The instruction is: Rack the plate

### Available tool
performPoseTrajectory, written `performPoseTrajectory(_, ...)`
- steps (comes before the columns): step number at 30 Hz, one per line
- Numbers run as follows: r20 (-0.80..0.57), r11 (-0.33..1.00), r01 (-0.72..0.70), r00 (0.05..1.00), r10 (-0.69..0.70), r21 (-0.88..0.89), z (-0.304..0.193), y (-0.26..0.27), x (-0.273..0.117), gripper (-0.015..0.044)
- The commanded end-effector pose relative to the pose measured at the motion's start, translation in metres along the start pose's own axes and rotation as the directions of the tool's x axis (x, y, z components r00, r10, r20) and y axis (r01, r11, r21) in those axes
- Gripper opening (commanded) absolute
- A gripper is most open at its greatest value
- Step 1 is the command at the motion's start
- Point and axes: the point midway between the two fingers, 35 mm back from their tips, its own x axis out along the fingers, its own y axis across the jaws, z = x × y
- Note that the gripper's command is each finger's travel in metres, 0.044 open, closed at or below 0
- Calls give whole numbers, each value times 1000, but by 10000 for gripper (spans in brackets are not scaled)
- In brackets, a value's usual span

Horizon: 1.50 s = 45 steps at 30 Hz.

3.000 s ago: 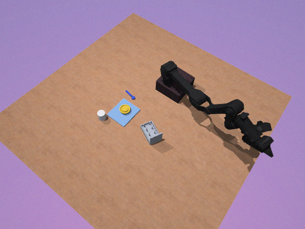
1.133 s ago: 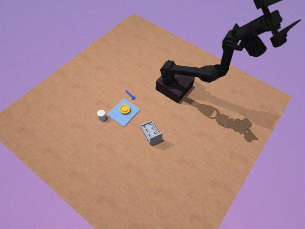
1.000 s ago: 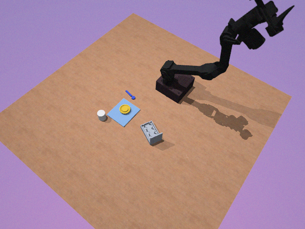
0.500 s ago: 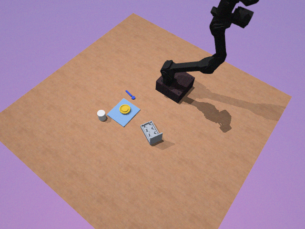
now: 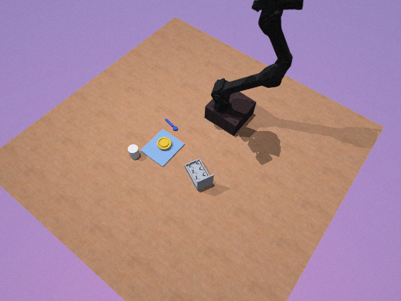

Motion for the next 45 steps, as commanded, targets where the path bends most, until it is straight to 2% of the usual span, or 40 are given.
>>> performPoseTrajectory(1,-50,1000,29,998,-29,-3,-14,-14,2,400)
performPoseTrajectory(11,-267,989,120,954,-138,-84,-83,-69,6,400)
performPoseTrajectory(21,-493,965,191,831,-257,-181,-164,-122,-8,400)
performPoseTrajectory(34,-741,940,174,580,-338,-292,-266,-169,-57,400)
performPoseTrajectory(45,-883,933,88,306,-357,-348,-343,-189,-120,400)
